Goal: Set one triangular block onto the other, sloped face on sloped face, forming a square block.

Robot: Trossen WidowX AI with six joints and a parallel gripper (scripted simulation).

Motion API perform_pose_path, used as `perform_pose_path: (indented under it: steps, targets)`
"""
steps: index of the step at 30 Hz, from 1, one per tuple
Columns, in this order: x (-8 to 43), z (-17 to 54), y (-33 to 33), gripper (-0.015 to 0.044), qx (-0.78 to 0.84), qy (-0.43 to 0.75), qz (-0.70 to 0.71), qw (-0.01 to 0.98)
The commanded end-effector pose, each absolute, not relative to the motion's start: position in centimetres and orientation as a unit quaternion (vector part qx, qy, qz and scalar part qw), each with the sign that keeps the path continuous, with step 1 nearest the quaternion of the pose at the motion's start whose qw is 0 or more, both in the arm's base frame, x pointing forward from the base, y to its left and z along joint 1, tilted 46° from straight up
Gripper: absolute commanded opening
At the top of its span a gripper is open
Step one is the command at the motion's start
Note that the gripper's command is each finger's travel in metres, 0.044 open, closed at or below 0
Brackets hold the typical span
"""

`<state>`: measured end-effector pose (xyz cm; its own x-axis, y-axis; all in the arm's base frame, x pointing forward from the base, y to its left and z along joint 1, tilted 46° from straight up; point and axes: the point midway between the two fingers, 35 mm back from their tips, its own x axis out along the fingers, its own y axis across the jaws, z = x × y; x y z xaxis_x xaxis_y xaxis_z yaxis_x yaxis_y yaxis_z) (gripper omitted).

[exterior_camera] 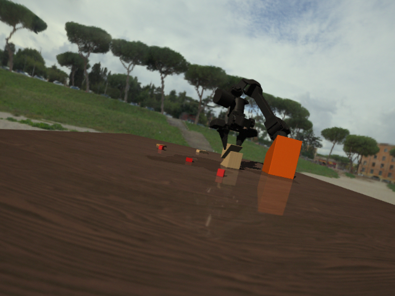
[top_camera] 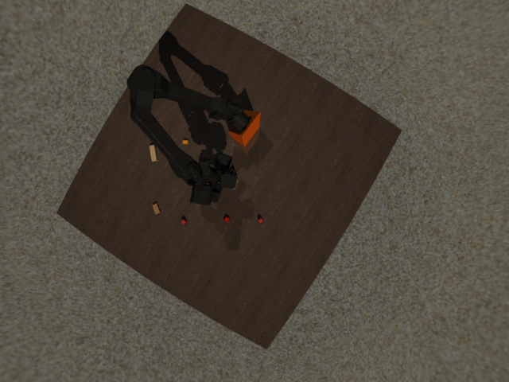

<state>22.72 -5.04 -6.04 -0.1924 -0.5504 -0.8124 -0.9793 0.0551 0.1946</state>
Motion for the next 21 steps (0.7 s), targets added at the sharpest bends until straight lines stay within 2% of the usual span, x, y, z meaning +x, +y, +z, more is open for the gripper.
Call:
perform_pose_path:
  steps: [1,21]
  targets:
    - [22.77,-6.03,-5.09,0.0,-0.573,0.67,0.383,0.278]
    - [22.64,-6.95,-5.49,0.0,-0.573,0.669,0.383,0.277]
